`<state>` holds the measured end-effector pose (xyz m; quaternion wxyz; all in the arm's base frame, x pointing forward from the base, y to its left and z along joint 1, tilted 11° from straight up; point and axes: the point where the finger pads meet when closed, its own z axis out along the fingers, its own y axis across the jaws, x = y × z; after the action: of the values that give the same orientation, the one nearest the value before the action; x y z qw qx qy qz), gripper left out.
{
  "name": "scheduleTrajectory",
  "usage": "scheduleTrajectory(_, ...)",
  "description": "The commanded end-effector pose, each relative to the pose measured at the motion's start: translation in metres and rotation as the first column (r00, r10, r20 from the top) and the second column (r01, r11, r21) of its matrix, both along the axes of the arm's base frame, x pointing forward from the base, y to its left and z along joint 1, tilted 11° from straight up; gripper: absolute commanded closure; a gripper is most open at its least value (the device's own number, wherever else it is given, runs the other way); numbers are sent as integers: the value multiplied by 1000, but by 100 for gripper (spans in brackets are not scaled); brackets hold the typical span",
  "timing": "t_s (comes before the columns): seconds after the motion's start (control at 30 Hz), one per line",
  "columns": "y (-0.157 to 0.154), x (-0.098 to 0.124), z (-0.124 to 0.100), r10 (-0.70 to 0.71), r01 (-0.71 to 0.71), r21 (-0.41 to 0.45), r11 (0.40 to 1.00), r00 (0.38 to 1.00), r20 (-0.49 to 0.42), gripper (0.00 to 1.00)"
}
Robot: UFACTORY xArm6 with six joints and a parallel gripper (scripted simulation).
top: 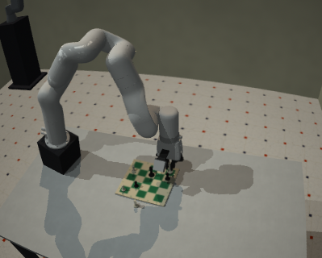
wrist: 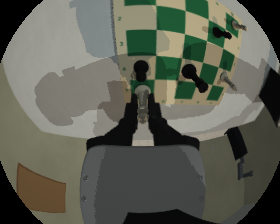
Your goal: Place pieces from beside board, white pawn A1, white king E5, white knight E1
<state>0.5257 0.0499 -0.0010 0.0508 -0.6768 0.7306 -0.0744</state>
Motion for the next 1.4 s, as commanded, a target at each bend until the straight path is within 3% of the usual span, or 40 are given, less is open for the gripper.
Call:
scheduleTrajectory(0.0,0,1,2,0,0,0,1000,1000,4,100)
scheduleTrajectory(1.37,0,2,-2,0,0,0,1000,1000,4,100)
